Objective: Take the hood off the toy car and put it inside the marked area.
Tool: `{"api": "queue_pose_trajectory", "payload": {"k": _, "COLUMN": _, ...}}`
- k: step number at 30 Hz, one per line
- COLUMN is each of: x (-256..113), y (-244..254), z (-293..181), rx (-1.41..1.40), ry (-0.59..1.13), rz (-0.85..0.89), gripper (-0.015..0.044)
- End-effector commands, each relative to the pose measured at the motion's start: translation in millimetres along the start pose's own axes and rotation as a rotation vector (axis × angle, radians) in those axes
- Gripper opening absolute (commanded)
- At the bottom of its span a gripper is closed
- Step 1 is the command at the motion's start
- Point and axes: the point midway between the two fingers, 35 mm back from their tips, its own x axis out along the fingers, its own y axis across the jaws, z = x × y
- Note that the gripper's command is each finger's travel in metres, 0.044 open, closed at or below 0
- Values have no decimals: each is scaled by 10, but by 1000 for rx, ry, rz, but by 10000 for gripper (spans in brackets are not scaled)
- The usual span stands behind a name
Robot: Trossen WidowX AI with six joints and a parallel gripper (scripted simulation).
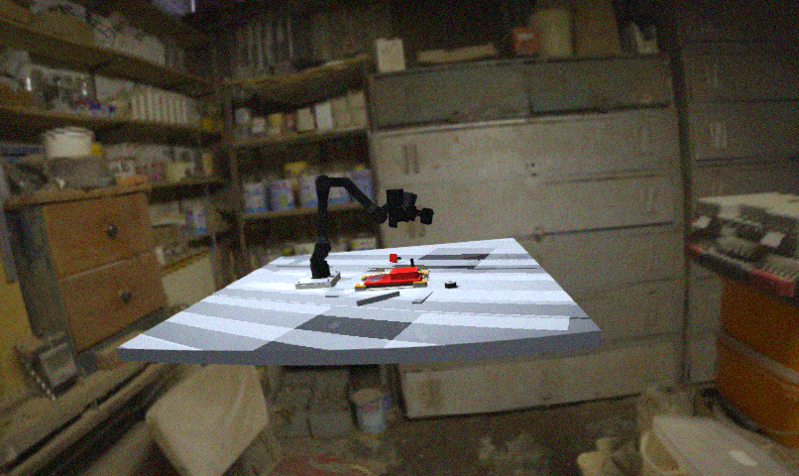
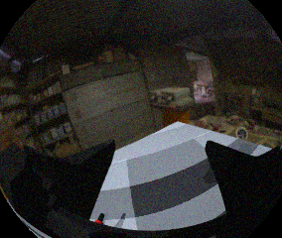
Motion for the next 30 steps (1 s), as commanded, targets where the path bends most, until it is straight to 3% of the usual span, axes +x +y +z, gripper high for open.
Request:
{"api": "queue_pose_trajectory", "payload": {"k": 1, "x": 0, "y": -20, "z": -4, "rx": 3, "ry": 4, "rz": -7, "gripper": 440}}
{"api": "queue_pose_trajectory", "payload": {"k": 9, "x": -188, "y": -827, "z": -209, "rx": 135, "ry": 210, "rz": -296, "gripper": 440}}
{"api": "queue_pose_trajectory", "payload": {"k": 17, "x": -731, "y": -1439, "z": -478, "rx": 273, "ry": 484, "rz": -573, "gripper": 440}}
{"api": "queue_pose_trajectory", "payload": {"k": 30, "x": -1898, "y": -1607, "z": -732, "rx": 470, "ry": 938, "rz": -839, "gripper": 440}}
